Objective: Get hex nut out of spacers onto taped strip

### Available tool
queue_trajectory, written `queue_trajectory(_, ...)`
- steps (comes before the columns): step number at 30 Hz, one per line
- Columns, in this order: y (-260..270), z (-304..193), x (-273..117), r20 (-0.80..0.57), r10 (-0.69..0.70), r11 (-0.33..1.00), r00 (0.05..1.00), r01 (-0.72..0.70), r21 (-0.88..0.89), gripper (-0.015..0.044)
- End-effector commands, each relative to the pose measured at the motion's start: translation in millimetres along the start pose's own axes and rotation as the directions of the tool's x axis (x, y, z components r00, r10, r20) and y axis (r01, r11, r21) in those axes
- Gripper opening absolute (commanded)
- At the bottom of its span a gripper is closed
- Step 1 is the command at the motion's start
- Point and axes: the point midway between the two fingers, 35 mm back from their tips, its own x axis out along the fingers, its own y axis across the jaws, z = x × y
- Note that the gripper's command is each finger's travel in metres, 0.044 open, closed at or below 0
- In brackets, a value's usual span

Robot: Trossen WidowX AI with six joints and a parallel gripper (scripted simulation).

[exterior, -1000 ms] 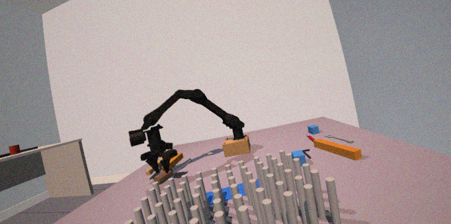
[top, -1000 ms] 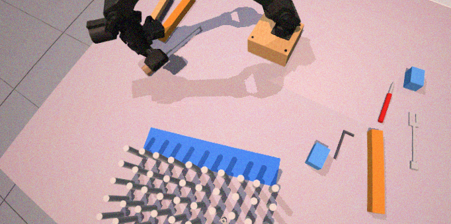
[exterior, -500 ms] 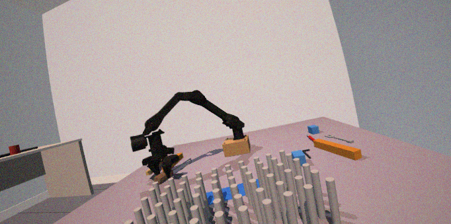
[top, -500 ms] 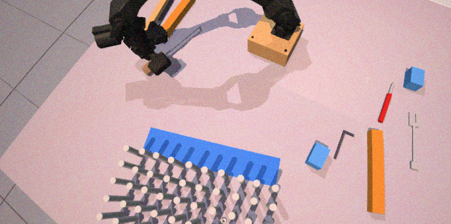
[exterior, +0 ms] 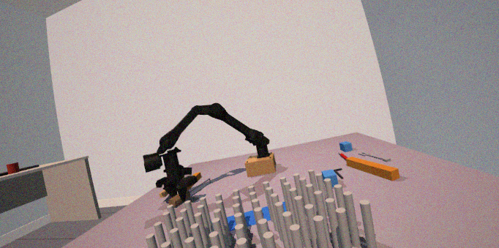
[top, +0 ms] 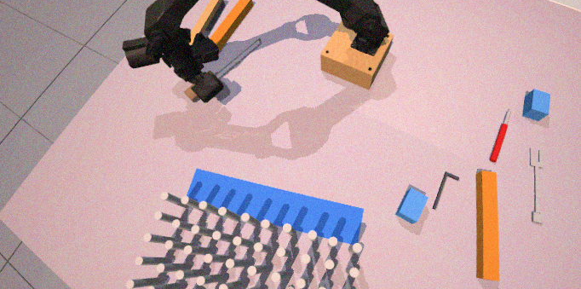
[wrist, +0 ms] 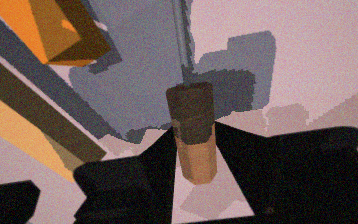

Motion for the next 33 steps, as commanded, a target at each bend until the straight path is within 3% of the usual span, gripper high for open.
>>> queue_trajectory(1, -2, -1, -5, -0.004, 0.006, 1.0, 1.0, -0.006, -0.023, 0.005)
queue_trajectory(3, -1, -2, -16, -0.003, 0.004, 1.0, 1.0, -0.004, -0.018, 0.0)
queue_trajectory(10, 0, -1, -56, 0.0, 0.0, 1.0, 1.0, 0.0, -0.002, 0.0)
queue_trajectory(15, 0, 0, -60, 0.0, 0.0, 1.0, 1.0, 0.0, -0.006, 0.0)
queue_trajectory(24, 0, 0, -59, 0.0, 0.0, 0.958, 1.0, 0.0, -0.288, 0.0)
queue_trajectory(33, 0, 0, -58, 0.0, 0.001, 0.824, 1.0, 0.0, -0.567, 0.0)
